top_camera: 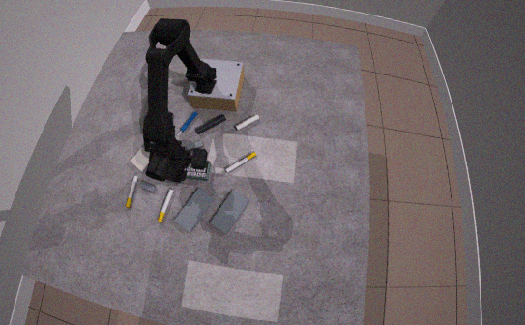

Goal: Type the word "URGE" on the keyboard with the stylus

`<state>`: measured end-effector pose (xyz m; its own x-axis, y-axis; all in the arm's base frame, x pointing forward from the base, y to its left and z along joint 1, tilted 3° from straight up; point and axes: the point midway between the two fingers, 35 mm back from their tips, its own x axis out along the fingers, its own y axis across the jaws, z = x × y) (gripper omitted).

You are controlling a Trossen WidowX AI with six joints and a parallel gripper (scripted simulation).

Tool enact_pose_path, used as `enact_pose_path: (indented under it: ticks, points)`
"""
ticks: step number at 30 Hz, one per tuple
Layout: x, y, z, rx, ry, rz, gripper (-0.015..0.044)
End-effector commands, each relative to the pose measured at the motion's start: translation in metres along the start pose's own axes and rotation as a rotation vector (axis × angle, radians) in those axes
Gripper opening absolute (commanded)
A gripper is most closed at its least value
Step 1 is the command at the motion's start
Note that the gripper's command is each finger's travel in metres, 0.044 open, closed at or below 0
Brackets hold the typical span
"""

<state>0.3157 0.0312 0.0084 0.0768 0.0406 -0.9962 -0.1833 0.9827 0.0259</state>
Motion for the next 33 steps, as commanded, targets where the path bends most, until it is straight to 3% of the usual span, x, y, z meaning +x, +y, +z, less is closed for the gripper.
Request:
enact_pose_path:
  ticks: [1,9,15,25,33]
  points:
    - [0.000,-0.017,-0.001,-0.005,0.002,0.003,0.0000]
    - [0.000,-0.020,-0.001,-0.005,0.002,0.003,0.0000]
    - [0.000,-0.081,-0.001,-0.005,0.002,-0.003,0.0000]
    - [0.000,-0.080,-0.002,-0.005,0.002,-0.003,0.0000]
    - [0.000,-0.055,-0.031,-0.005,0.005,-0.001,0.0000]
